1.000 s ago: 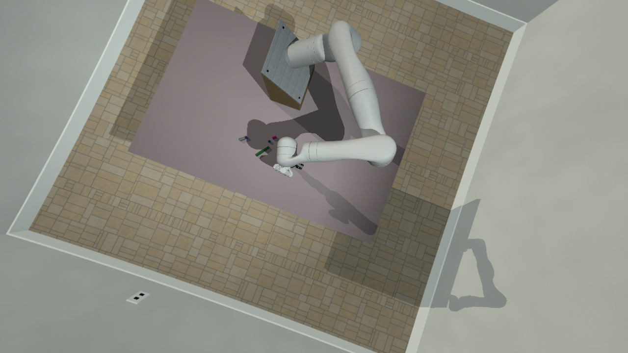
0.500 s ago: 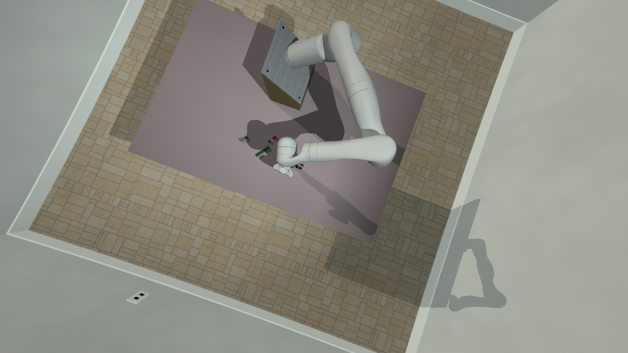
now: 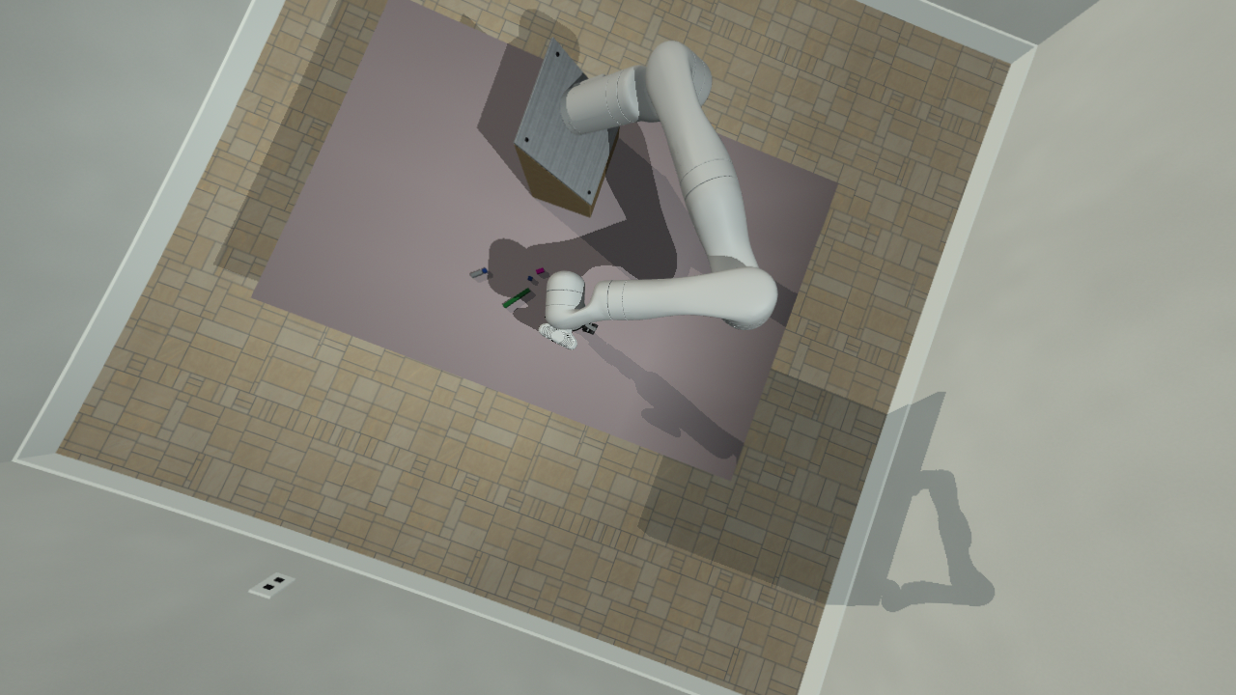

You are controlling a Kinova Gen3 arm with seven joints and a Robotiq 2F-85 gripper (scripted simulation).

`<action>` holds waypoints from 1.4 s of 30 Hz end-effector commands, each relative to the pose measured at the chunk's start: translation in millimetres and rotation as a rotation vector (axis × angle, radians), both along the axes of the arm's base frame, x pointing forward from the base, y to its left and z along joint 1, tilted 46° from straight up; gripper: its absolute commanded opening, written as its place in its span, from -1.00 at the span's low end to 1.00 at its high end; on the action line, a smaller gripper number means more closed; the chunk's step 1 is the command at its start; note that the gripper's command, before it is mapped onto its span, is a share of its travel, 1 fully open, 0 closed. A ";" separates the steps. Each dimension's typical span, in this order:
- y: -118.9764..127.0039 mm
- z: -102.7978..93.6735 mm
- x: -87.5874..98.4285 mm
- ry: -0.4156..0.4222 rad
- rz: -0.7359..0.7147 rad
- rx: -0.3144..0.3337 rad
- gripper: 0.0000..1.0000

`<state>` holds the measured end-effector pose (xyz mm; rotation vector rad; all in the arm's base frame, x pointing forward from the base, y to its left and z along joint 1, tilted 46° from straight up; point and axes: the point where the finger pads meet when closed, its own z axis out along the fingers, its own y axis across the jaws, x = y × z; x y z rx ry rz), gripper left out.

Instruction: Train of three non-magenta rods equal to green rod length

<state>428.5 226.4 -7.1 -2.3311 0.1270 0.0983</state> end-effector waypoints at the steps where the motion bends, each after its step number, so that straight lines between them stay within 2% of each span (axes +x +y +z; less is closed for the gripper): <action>1: 1.5 -2.2 -0.6 0.001 0.001 -0.001 -0.52; 42: 4.0 -4.7 -0.8 0.001 0.001 -0.001 -0.52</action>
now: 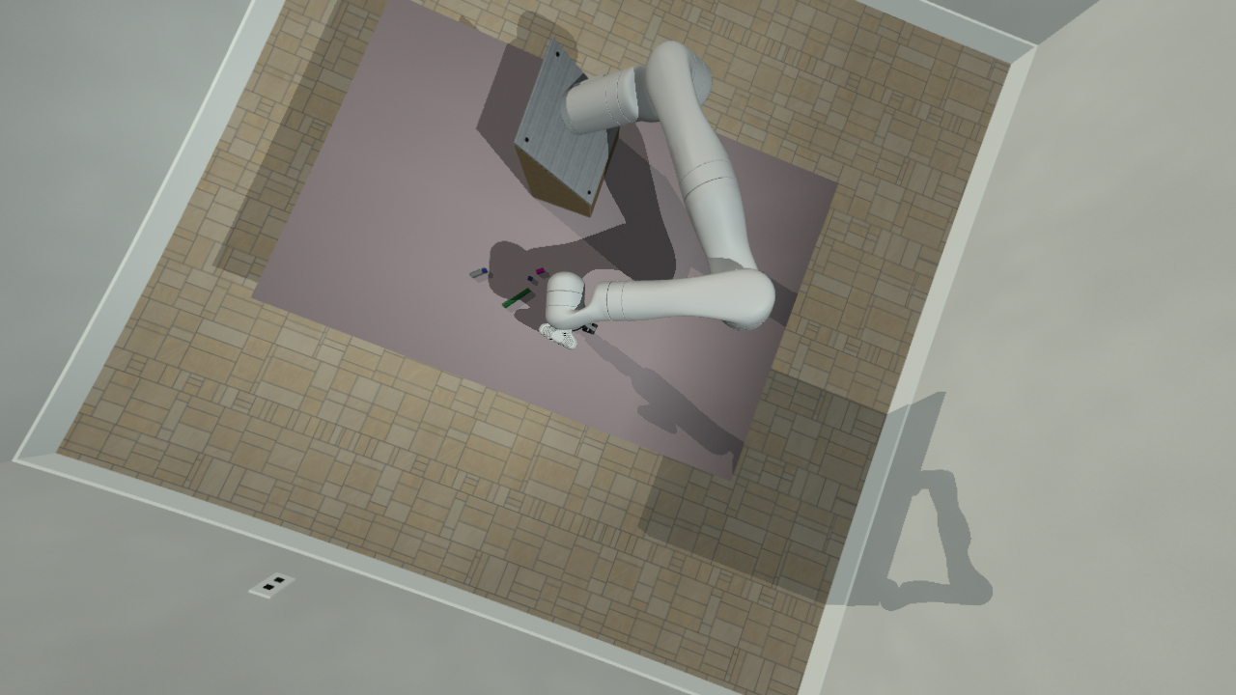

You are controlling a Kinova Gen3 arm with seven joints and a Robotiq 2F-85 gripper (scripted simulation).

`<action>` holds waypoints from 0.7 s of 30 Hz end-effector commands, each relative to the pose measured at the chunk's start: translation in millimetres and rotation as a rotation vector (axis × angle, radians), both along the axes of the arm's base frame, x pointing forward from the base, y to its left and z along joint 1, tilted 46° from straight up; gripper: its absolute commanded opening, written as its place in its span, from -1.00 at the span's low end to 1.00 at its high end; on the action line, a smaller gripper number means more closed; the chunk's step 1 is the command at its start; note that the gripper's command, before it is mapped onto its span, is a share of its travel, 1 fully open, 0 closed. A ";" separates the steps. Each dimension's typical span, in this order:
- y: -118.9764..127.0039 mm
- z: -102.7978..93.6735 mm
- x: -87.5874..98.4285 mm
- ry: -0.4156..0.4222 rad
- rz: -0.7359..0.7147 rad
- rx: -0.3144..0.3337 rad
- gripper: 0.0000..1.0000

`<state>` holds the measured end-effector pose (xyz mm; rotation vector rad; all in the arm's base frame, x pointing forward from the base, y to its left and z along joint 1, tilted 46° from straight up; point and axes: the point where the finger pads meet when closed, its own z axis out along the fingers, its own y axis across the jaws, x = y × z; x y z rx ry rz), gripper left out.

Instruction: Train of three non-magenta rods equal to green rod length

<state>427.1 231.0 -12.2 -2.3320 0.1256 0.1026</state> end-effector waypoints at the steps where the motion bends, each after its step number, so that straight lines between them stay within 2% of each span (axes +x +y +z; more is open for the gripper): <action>1: -0.7 0.5 0.7 -0.001 -0.001 0.000 -0.52; 5: -0.7 0.5 0.7 -0.001 -0.001 0.000 -0.52; 6: -0.7 0.5 0.7 -0.001 -0.001 0.000 -0.91; 21: -0.7 0.5 0.7 -0.001 -0.001 0.000 -0.91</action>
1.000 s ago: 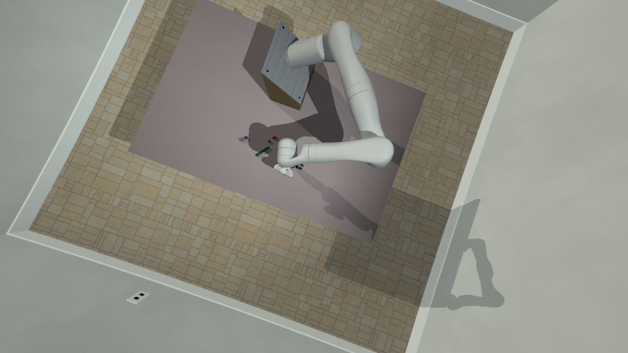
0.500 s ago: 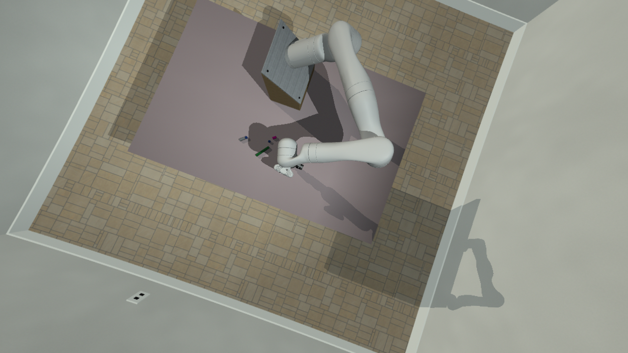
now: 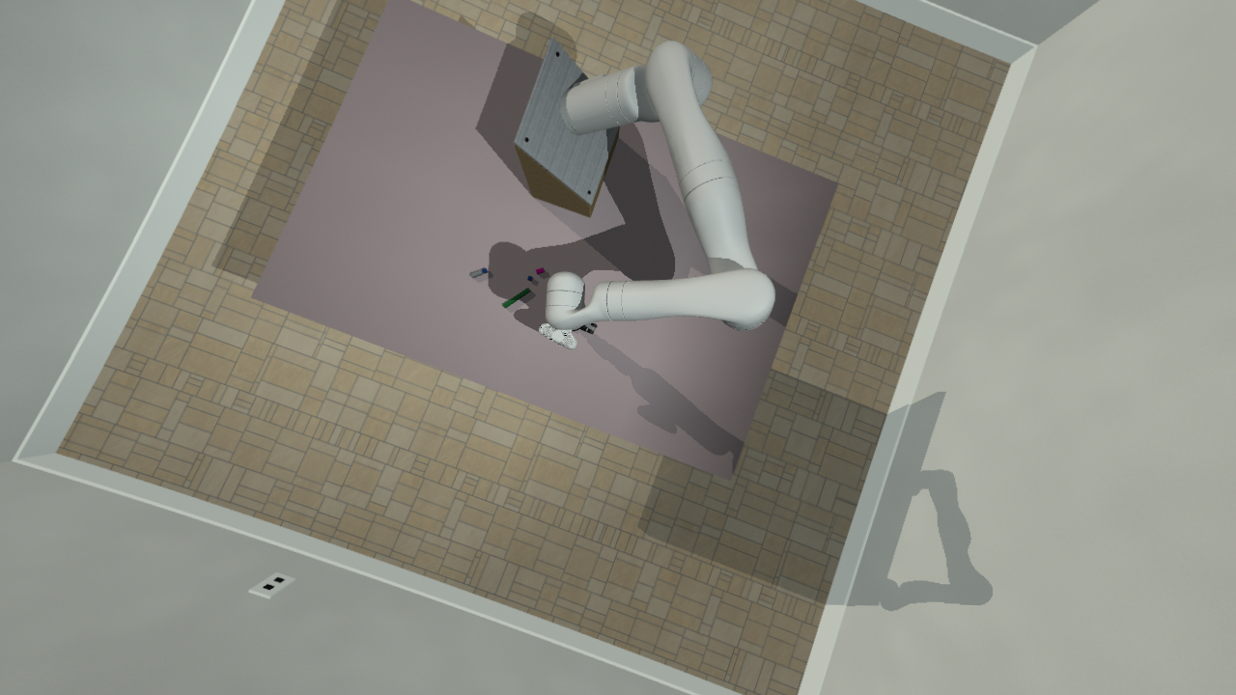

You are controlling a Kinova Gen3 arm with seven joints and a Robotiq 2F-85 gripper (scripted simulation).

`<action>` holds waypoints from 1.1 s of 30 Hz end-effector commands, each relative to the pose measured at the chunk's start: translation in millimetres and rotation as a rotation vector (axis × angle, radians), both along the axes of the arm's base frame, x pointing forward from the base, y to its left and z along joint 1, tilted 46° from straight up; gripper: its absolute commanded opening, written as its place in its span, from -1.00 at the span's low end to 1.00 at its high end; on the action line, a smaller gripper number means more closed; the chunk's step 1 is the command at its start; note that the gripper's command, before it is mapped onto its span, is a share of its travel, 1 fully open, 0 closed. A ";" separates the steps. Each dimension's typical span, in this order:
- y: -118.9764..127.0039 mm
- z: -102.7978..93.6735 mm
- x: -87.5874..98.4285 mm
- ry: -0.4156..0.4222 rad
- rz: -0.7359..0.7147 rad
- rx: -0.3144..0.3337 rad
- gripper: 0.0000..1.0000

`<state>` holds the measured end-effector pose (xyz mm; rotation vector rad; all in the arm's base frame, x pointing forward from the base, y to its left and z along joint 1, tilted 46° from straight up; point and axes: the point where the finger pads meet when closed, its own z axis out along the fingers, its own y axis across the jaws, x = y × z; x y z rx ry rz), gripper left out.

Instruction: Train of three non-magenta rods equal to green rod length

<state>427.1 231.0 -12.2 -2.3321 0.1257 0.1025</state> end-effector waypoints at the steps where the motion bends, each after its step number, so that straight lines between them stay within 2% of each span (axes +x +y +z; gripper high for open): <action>1: -0.6 0.5 0.6 -0.001 -0.001 0.000 -0.91; 21: -1.7 1.6 0.7 -0.001 -0.001 0.000 -0.91; 27: -20.5 19.5 1.6 -0.001 -0.001 0.000 -0.91; 29: -20.5 19.5 1.6 -0.001 -0.001 0.000 -0.91; 33: -42.2 40.3 2.6 -0.001 -0.001 0.000 -0.91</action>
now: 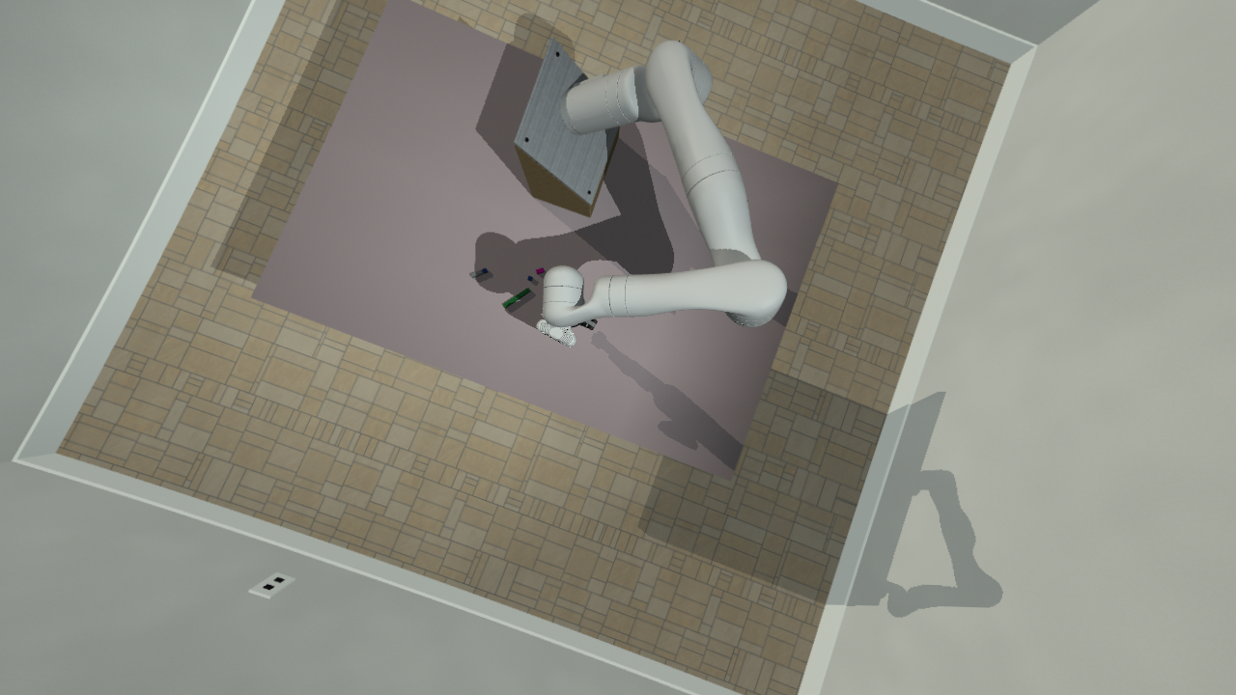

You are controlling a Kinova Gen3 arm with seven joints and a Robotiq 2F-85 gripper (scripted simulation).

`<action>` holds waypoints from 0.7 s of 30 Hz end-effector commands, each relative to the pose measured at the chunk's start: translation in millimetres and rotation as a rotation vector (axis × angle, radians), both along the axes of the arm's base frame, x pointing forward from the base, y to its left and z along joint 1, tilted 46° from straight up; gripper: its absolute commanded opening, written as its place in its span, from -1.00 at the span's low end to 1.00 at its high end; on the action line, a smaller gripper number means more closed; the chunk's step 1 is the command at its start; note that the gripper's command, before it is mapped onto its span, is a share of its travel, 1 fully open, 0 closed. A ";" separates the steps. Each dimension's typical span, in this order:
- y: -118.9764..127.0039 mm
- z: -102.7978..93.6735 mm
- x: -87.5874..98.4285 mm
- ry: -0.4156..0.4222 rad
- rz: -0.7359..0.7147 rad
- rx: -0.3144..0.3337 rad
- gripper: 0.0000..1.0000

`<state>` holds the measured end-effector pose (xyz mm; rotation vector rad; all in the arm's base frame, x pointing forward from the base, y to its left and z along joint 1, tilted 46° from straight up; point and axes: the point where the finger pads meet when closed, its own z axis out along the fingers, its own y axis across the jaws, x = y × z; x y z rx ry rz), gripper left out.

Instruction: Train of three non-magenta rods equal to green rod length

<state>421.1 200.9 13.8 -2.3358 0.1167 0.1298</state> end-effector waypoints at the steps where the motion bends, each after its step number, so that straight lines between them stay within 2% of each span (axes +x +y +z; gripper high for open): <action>1: -17.6 19.5 8.8 -0.018 -0.016 0.003 -0.91; 8: -41.6 42.4 9.9 -0.018 -0.016 0.003 -0.91; 21: -43.6 42.7 10.4 -0.016 -0.018 0.002 -0.91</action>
